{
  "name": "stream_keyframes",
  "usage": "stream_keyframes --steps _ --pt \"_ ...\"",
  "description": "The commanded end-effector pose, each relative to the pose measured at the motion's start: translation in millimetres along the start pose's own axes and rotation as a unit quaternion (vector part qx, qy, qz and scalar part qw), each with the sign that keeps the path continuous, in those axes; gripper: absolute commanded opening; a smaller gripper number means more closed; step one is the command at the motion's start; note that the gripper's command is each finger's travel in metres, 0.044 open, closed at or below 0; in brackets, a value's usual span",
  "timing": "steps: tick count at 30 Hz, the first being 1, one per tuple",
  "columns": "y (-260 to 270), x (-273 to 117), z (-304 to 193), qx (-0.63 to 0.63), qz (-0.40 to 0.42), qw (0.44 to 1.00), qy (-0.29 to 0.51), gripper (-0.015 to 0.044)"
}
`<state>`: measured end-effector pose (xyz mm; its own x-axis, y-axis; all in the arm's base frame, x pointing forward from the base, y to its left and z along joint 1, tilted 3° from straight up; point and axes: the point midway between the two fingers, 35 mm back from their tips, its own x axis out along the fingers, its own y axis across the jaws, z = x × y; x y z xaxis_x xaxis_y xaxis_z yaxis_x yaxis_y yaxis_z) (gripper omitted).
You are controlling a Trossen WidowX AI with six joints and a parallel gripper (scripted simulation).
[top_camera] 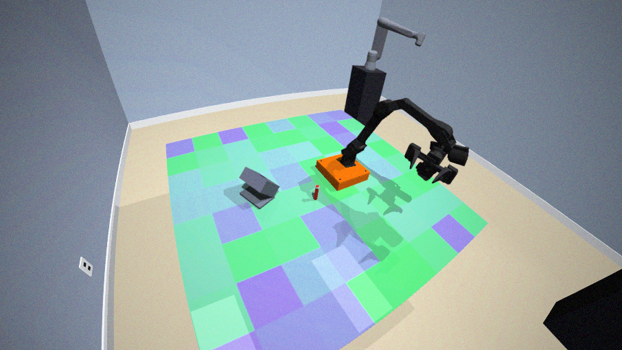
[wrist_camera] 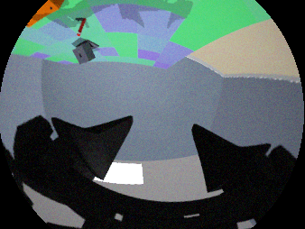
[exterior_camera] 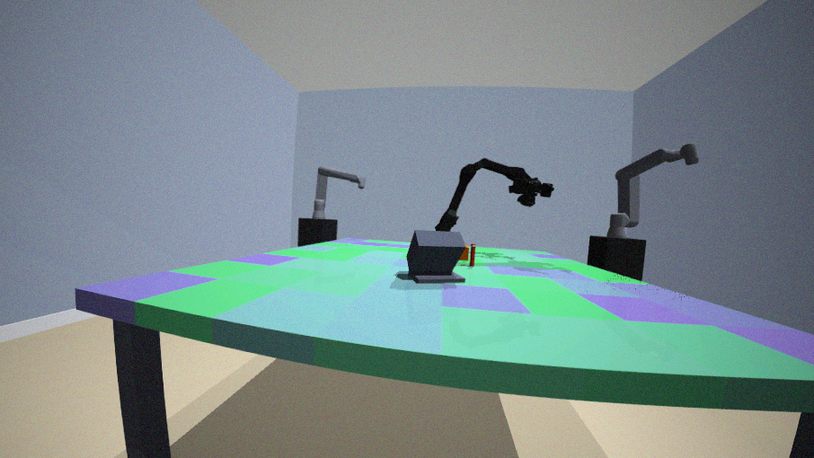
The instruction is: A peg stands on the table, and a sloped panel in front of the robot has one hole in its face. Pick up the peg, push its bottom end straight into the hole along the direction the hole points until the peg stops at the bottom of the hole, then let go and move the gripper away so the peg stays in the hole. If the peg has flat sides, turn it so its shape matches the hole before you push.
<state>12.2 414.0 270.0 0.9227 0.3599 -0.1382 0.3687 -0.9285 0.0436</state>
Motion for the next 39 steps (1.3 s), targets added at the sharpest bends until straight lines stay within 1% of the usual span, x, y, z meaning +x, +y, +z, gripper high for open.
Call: stream_keyframes --steps 1,2,20,29,39 --pt "0.4 0.8 0.3 0.001 0.001 1.000 -0.001 0.0426" --pt "1.5 3.1 1.2 0.005 0.003 1.000 -0.004 0.0440" --pt "51.3 76.9 33.9 0.150 0.100 0.978 -0.107 0.0440" --pt "81.2 106.0 50.3 0.231 0.157 0.949 -0.148 0.0440" --pt "116.5 131.5 69.6 0.319 0.226 0.902 -0.184 0.0440"
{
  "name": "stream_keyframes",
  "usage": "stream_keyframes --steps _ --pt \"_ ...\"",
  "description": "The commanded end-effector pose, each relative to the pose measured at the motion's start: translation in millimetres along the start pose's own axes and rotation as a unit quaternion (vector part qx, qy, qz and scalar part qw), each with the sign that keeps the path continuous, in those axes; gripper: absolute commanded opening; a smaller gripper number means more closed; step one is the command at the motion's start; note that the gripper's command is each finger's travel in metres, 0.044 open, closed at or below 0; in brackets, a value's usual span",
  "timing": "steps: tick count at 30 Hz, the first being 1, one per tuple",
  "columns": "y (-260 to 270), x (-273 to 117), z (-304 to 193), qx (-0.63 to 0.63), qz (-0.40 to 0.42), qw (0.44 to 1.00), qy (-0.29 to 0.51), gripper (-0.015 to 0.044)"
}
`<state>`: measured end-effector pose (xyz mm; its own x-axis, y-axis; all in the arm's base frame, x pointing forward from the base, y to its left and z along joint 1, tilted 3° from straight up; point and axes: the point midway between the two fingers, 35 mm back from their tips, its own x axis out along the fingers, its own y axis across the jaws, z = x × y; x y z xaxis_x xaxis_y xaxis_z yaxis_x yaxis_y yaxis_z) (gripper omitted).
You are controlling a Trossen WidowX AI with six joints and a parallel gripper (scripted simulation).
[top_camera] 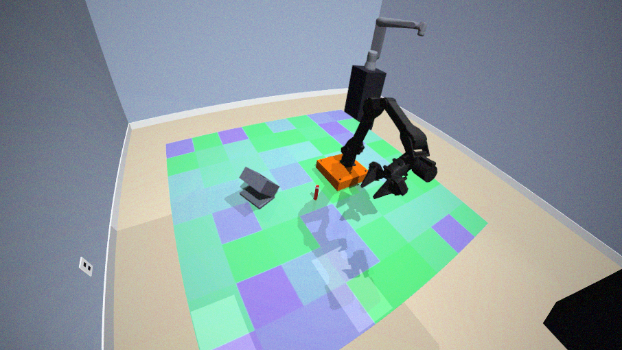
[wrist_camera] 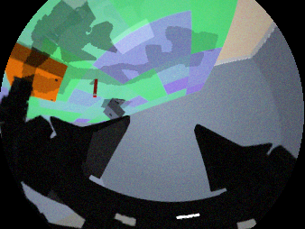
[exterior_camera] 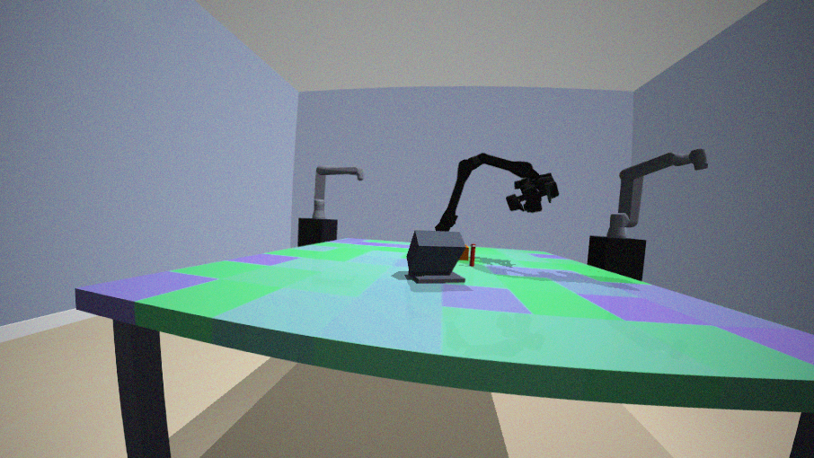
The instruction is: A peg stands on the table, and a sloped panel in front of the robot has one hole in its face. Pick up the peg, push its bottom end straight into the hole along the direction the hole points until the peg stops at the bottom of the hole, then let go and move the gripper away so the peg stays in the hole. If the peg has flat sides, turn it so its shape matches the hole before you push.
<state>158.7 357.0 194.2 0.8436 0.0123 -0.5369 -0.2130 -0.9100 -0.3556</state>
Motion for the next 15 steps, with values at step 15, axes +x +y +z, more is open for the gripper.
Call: stream_keyframes --steps 15 --pt "51.2 60.2 -19.7 0.196 0.129 0.971 -0.056 0.0440"
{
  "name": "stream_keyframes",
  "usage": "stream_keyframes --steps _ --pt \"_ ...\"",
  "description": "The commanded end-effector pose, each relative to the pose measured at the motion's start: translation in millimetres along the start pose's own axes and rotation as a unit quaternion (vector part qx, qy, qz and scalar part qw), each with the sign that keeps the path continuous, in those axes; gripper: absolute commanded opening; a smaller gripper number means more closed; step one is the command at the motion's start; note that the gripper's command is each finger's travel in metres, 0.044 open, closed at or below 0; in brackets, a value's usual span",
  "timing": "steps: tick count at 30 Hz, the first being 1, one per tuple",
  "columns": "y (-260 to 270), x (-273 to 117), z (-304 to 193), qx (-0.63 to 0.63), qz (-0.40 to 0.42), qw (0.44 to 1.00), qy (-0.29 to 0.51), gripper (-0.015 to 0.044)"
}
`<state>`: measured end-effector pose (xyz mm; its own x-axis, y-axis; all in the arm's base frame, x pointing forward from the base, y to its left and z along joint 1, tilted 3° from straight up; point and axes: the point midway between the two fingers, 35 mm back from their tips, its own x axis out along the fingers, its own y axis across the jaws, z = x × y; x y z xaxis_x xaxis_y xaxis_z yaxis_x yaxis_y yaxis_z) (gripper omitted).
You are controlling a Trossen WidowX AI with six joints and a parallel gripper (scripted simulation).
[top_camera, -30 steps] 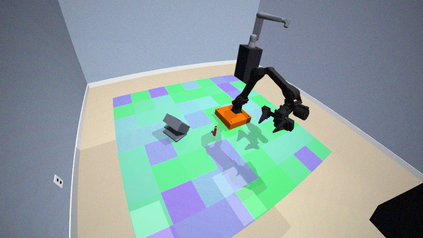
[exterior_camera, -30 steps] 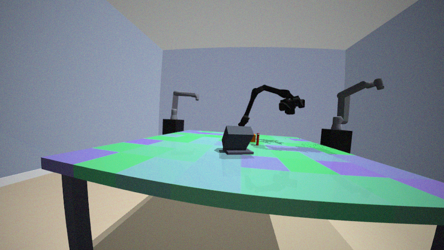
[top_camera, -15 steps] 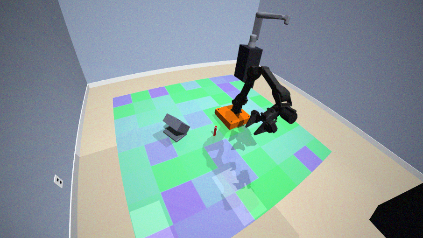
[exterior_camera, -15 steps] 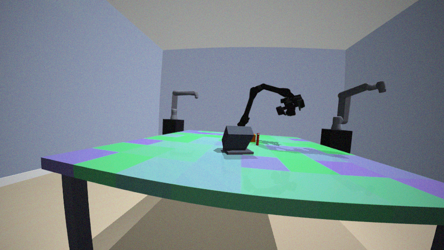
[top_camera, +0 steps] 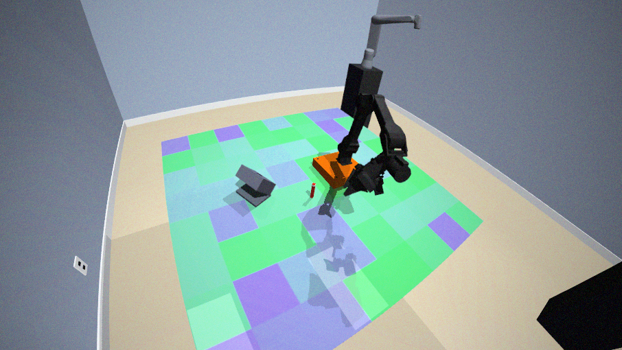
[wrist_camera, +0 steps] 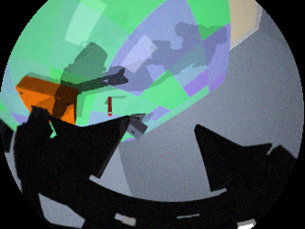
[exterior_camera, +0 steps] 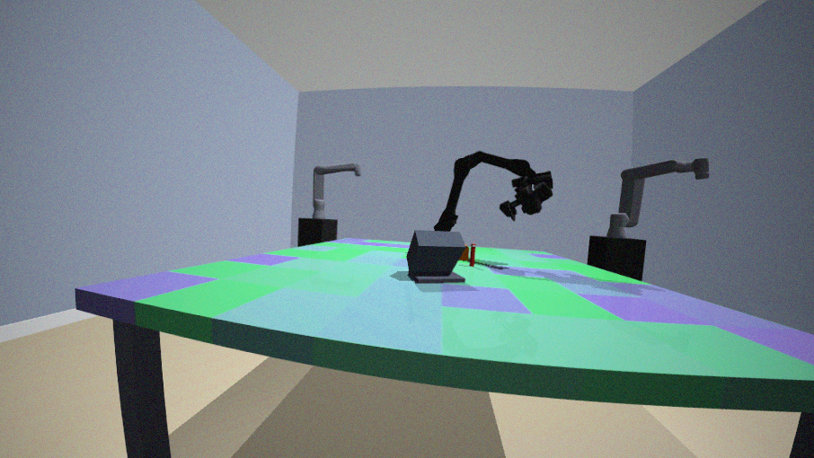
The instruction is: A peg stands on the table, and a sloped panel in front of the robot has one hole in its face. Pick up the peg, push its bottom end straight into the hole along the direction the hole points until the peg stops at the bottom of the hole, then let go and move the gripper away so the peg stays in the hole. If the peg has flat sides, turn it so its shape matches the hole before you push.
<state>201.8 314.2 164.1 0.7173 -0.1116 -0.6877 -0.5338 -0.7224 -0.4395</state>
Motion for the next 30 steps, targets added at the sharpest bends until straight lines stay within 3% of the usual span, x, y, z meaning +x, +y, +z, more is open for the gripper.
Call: stream_keyframes --steps 1,15,30 --pt "8.9 12.8 -9.4 0.050 0.030 0.998 -0.012 0.0440" --pt "38.2 50.9 -35.7 0.214 0.130 0.968 -0.035 0.0440" --pt "73.2 79.3 -60.1 0.384 0.230 0.893 -0.044 0.0440"
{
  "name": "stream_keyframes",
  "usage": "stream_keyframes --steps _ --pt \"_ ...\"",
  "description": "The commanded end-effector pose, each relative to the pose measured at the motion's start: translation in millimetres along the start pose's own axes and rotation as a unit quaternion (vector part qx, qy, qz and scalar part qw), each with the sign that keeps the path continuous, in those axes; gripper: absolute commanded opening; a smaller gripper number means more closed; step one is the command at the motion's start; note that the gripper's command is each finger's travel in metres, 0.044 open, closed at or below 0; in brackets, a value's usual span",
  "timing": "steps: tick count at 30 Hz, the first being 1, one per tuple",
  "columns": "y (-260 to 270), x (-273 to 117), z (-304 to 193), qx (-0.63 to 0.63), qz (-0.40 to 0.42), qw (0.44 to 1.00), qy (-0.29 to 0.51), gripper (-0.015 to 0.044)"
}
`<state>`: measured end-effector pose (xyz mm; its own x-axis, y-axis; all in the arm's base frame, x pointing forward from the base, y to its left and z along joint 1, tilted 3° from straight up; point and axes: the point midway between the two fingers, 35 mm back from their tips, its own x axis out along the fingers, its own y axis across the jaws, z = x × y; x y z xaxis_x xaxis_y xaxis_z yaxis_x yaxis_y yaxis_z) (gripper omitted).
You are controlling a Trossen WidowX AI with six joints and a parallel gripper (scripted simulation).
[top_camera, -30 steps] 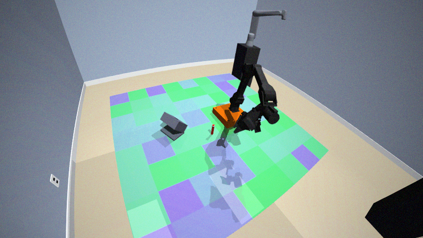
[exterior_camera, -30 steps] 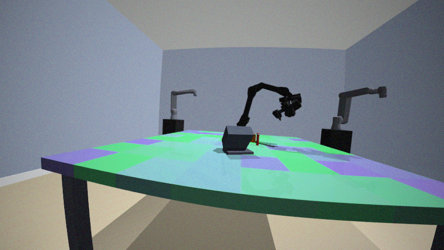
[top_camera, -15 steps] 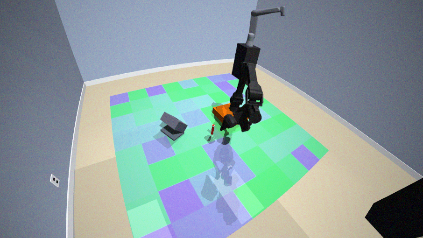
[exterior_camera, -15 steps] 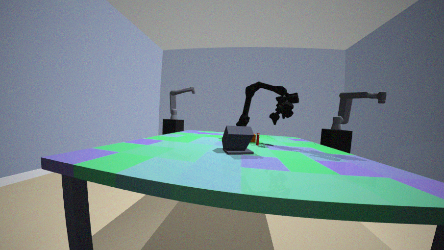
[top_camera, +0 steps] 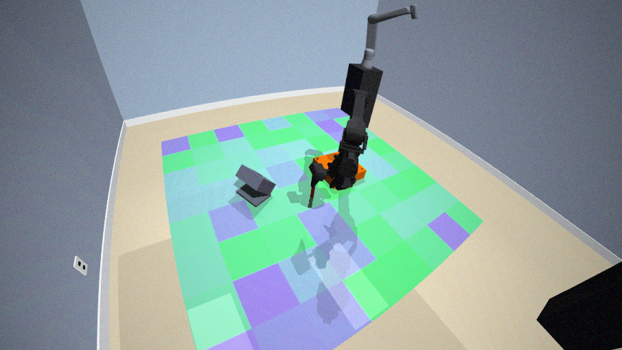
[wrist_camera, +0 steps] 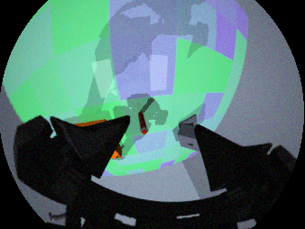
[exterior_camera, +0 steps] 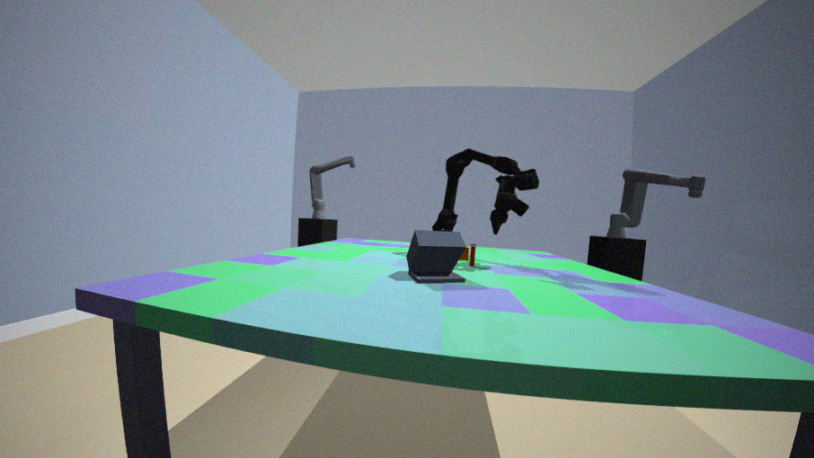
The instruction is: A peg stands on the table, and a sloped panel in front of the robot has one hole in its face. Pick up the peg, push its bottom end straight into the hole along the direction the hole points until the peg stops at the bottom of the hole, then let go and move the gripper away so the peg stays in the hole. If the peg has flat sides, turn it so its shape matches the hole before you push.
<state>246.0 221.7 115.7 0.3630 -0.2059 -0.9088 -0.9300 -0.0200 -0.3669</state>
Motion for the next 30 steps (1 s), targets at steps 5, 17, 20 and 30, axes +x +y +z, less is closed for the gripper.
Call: stream_keyframes --steps 5,17,20,30 --pt "1.1 14.5 -21.9 0.104 0.054 0.993 -0.006 0.0440" --pt "5.8 31.3 -50.3 0.247 0.126 0.961 -0.007 0.0440" --pt "7.2 34.9 -56.9 0.283 0.144 0.948 -0.007 0.0440" --pt "12.6 44.3 -76.3 0.396 0.200 0.896 -0.004 0.0440"
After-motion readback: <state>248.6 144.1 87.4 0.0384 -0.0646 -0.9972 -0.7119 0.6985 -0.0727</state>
